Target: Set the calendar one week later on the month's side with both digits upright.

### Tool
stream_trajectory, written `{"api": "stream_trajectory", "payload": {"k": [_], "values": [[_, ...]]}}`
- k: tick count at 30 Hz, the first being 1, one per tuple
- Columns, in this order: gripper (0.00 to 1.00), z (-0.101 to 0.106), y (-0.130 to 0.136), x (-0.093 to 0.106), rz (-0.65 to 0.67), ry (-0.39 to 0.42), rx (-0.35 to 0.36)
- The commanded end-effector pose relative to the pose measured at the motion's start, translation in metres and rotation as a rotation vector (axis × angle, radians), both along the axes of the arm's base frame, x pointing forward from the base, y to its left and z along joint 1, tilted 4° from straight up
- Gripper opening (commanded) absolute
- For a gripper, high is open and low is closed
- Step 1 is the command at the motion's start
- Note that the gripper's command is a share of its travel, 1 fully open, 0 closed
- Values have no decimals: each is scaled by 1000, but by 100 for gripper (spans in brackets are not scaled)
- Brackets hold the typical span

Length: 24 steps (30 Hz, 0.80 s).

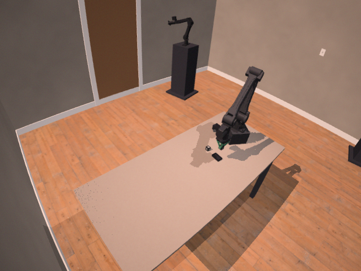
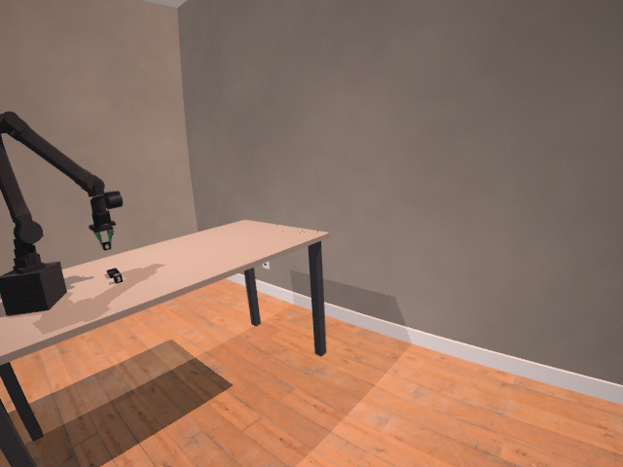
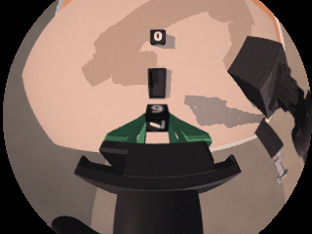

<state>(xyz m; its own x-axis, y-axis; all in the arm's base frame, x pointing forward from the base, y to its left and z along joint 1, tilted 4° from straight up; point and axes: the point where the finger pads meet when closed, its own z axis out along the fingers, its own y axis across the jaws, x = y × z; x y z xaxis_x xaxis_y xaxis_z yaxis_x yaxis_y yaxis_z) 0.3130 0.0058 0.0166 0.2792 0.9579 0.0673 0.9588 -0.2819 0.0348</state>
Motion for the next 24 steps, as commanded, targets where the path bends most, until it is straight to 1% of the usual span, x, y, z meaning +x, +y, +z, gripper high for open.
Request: {"api": "stream_trajectory", "payload": {"k": [1, 3, 5, 8, 9, 10, 11, 15, 17, 18, 19, 20, 24], "values": [[25, 12, -2, 19, 7, -35, -4], [25, 13, 2, 22, 34, -38, -6], [25, 13, 6, 25, 90, -44, -9], [25, 13, 15, 31, 246, -62, -19], [25, 13, 16, 31, 249, -62, -19], [25, 13, 19, 33, 308, -69, -23], [25, 13, 20, 33, 324, -70, -24], [25, 13, 29, 36, 477, -79, -35], [25, 13, 29, 36, 477, -79, -35], [25, 13, 31, 37, 500, -80, -36], [25, 12, 35, 36, 585, -78, -41], [25, 12, 36, 36, 599, -78, -41], [25, 12, 45, 40, 737, -92, -53]]}}
